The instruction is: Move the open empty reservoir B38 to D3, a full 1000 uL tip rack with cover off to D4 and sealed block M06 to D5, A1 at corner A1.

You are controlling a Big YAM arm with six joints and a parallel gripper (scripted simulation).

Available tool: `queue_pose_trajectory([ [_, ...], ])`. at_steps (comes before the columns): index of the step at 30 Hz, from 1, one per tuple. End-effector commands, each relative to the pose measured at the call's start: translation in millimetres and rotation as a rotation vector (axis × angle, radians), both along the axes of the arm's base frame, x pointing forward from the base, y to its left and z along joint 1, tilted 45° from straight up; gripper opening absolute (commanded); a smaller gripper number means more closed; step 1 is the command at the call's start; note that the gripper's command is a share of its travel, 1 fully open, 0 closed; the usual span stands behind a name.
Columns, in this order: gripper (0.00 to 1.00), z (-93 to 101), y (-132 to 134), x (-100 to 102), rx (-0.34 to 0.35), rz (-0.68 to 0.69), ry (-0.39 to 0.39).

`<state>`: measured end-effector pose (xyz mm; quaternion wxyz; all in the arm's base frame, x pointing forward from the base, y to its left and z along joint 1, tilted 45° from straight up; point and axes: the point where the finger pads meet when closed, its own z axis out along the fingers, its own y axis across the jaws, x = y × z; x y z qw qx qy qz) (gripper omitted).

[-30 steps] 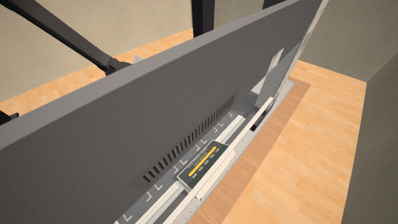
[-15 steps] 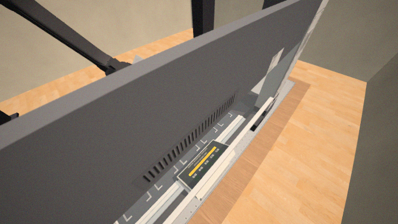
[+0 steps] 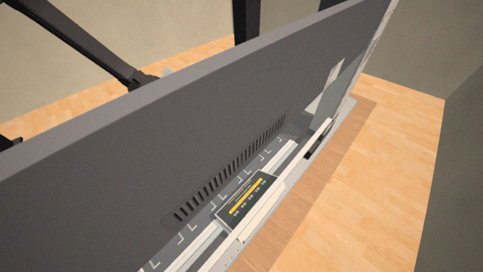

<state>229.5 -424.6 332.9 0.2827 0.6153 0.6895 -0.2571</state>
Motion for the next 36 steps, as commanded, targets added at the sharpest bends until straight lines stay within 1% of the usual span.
queue_pose_trajectory([
  [1, 0.0, 51.7, 10.9, 4.1, -0.07, 0.005, -0.059],
  [36, 0.0, 87.7, 49.5, -2.6, -0.07, 0.005, -0.064],
])
